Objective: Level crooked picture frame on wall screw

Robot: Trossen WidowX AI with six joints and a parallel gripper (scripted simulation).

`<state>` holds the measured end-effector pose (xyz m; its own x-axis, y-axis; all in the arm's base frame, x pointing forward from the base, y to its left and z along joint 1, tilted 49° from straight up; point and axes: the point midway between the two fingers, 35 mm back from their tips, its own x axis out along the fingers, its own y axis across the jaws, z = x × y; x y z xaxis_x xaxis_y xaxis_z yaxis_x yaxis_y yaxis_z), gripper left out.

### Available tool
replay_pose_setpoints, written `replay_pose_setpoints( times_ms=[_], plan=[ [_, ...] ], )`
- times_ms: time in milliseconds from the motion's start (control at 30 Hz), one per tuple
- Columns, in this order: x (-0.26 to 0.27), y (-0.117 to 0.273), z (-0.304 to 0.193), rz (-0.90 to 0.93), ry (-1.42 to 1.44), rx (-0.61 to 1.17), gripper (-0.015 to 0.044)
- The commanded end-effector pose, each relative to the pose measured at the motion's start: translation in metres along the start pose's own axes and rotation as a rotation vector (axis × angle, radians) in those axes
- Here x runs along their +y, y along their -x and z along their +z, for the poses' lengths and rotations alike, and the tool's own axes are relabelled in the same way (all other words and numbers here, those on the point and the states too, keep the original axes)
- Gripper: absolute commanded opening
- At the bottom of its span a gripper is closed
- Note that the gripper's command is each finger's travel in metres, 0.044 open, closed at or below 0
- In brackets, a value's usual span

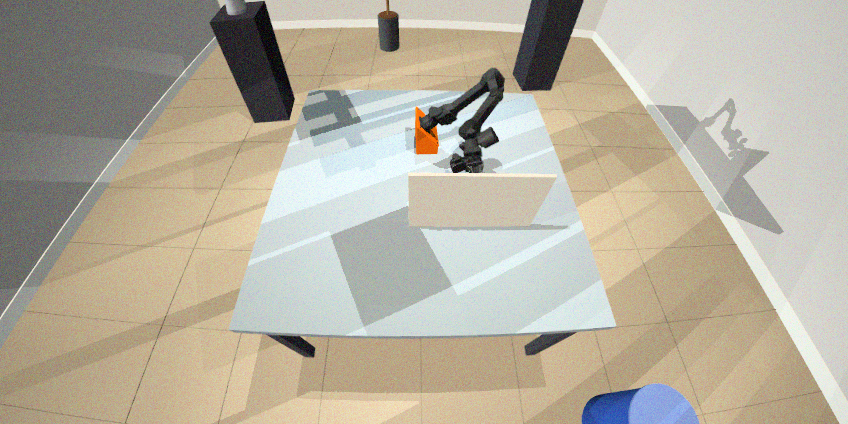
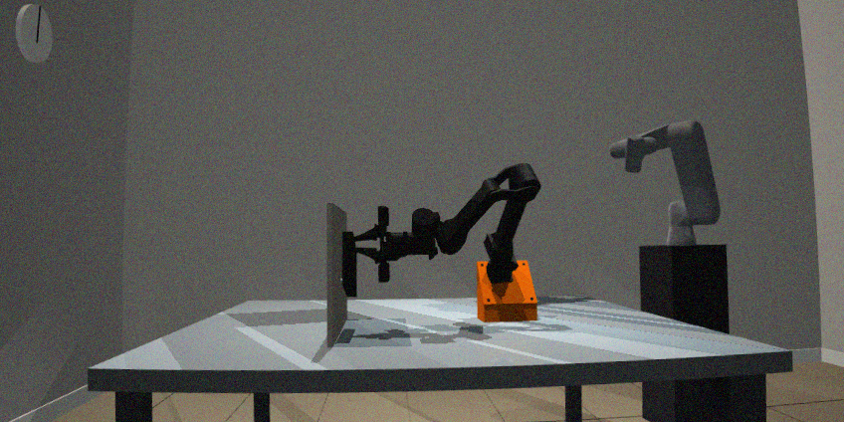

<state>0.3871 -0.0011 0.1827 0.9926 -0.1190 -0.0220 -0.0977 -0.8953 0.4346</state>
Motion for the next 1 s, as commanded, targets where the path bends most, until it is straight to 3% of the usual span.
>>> replay_pose_setpoints(
  times_ms=[0,967],
  plan=[
    [-0.0004,0.0000,-0.0002,-0.001,0.028,0.001,0.0000],
    [0.0000,0.0000,-0.0006,-0.001,0.190,0.000,0.0000]
  ],
)
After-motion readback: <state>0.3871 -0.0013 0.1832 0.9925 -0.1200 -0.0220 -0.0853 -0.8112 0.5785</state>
